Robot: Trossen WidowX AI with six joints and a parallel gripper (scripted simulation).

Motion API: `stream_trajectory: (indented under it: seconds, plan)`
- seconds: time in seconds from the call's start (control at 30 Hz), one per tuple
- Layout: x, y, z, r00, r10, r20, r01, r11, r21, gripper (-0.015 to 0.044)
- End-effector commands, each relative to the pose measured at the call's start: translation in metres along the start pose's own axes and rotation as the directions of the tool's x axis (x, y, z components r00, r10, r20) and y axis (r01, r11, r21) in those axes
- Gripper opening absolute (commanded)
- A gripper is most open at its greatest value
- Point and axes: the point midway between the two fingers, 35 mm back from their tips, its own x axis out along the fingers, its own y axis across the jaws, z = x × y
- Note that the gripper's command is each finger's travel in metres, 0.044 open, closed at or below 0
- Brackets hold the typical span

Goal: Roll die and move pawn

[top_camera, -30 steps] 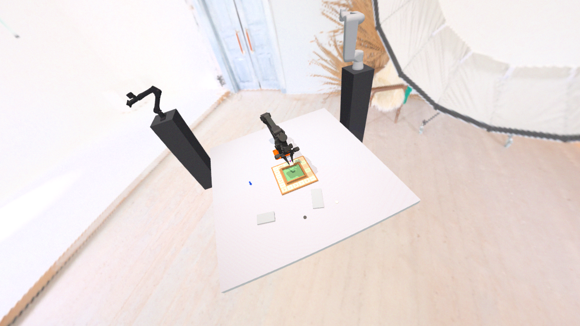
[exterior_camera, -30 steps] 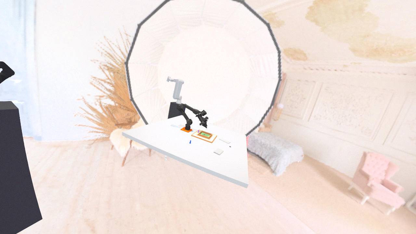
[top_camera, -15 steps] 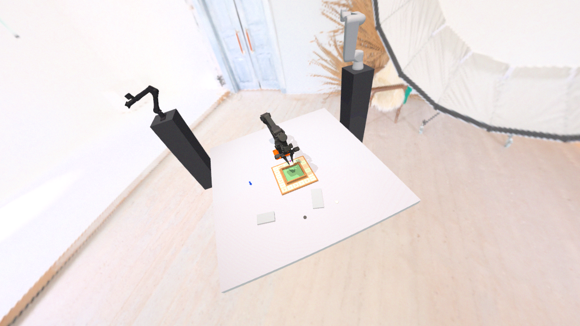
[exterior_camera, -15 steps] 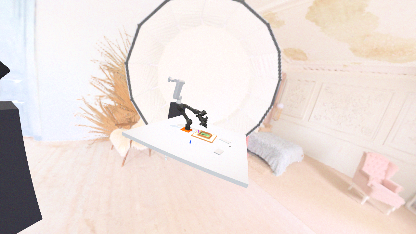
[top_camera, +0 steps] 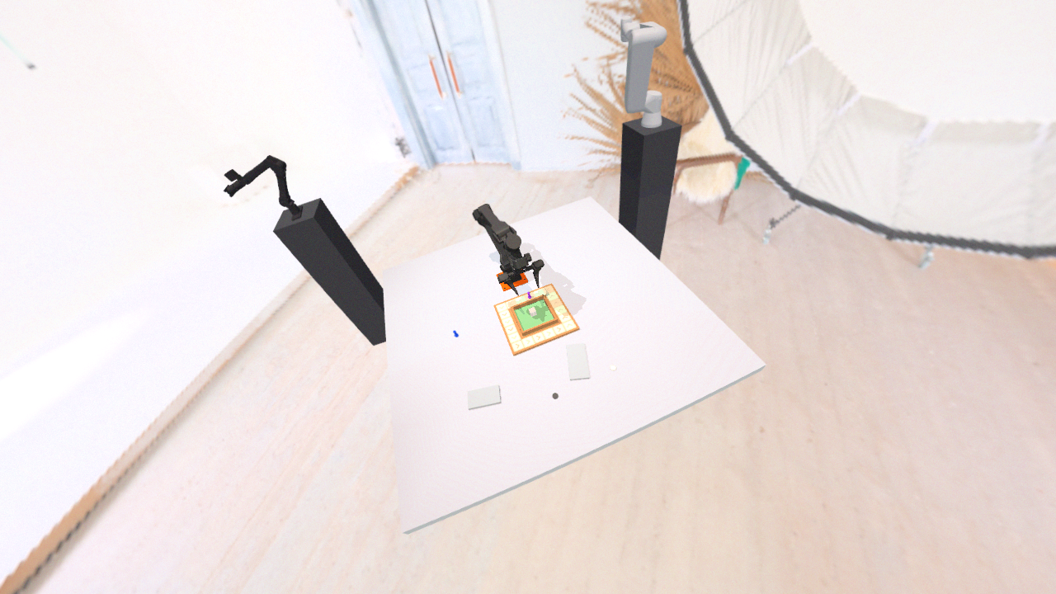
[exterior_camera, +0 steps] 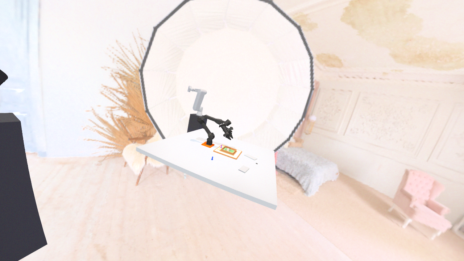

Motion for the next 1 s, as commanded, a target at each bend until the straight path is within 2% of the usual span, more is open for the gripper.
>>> stream_trajectory:
  seconds: [0.0,0.2,0.43,0.53,0.57,0.6,0.7,0.9,0.97]
  plan:
    - [0.004,0.0,-0.002,0.997,-0.004,-0.083,0.004,1.0,-0.001,0.044]
    - [0.023,0.0,-0.009,0.921,-0.006,-0.39,0.003,1.0,-0.008,0.044]
    - [0.043,-0.001,-0.019,0.717,-0.001,-0.697,0.003,1.0,0.002,0.044]
    - [0.048,-0.001,-0.022,0.66,0.001,-0.751,0.004,1.0,0.006,0.044]
    - [0.044,-0.001,-0.018,0.73,-0.005,-0.684,0.001,1.0,-0.006,0.044]
    - [0.044,-0.001,-0.018,0.73,-0.005,-0.684,0.001,1.0,-0.006,0.044]
    - [0.032,0.004,-0.034,0.716,-0.001,-0.698,0.067,0.996,0.067,0.0361]
    - [-0.01,0.016,-0.106,0.659,0.002,-0.752,0.354,0.881,0.313,0.0204]
    - [-0.014,0.018,-0.115,0.653,0.002,-0.757,0.383,0.861,0.333,0.02]
